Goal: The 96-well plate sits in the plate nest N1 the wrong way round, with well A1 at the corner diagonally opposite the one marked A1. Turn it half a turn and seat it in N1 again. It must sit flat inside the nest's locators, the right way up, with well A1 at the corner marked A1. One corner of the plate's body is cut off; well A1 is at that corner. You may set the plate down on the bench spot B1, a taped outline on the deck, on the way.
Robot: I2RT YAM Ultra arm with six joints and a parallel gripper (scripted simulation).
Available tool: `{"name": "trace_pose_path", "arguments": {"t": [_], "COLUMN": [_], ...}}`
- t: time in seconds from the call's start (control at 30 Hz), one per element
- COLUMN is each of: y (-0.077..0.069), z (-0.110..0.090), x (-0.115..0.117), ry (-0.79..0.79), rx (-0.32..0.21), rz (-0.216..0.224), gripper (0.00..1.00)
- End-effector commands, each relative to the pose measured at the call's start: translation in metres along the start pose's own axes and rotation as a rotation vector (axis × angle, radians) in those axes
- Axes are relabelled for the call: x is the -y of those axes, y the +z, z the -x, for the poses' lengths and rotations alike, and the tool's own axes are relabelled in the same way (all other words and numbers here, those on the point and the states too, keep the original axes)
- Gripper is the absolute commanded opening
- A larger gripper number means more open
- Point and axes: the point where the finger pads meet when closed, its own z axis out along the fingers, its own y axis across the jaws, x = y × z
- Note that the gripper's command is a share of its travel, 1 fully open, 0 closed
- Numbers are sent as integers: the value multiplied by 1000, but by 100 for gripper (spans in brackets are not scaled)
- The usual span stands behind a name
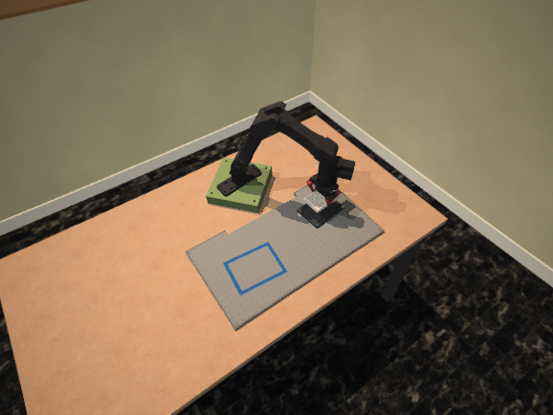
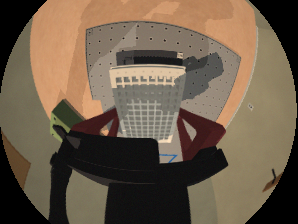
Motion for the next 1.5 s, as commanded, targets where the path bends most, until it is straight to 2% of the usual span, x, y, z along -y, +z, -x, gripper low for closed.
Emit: {"name": "trace_pose_path", "arguments": {"t": [0.0,0.93,1.47], "y": [-1,42,44], "z": [3,5,4], "x": [6,8,7], "ry": [1,1,1], "rx": [15,15,15], "rz": [-24,-24,-24], "gripper": [0,0,0]}}
